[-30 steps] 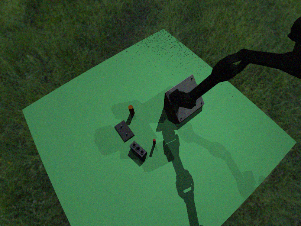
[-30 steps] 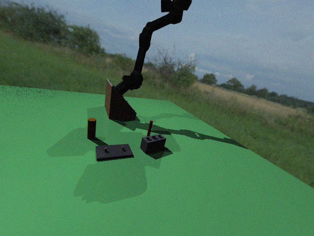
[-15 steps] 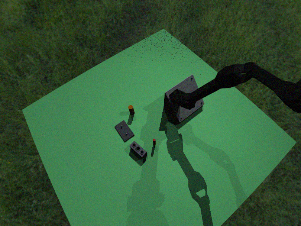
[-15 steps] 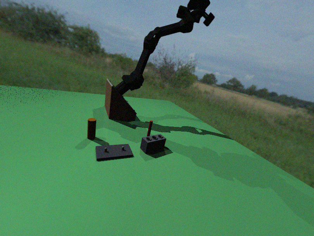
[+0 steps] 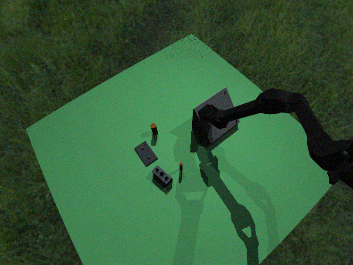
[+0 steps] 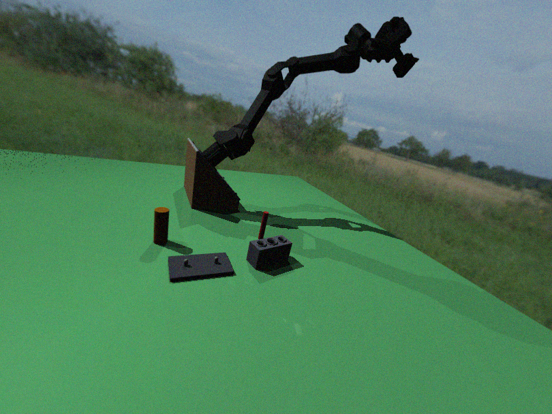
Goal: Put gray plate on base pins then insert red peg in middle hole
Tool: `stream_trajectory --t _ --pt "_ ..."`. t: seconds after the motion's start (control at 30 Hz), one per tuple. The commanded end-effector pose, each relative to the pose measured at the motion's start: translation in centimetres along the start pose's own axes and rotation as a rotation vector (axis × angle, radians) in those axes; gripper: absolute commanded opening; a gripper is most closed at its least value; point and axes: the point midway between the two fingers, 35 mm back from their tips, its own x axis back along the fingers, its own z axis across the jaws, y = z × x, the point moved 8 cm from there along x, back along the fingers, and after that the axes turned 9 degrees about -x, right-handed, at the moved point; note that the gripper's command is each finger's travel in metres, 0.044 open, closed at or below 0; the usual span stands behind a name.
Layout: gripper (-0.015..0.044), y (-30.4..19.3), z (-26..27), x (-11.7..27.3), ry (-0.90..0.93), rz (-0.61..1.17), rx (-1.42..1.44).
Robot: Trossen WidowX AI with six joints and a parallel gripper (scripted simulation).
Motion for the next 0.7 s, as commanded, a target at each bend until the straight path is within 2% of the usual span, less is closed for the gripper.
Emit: stream_trajectory --t 0.0,0.33,0.5,0.67 --pt "0.0440 2.0 -4.6 0.2 -0.153 -0.048 -0.002" --pt "0.0440 8.2 -16.2 4.1 -0.562 -0.226 -0.036" --pt "0.0440 10.0 -19.4 6.3 -0.683 -0.284 -0.053" --pt "0.0440 12.4 -24.3 10.6 -0.899 -0.356 -0.115"
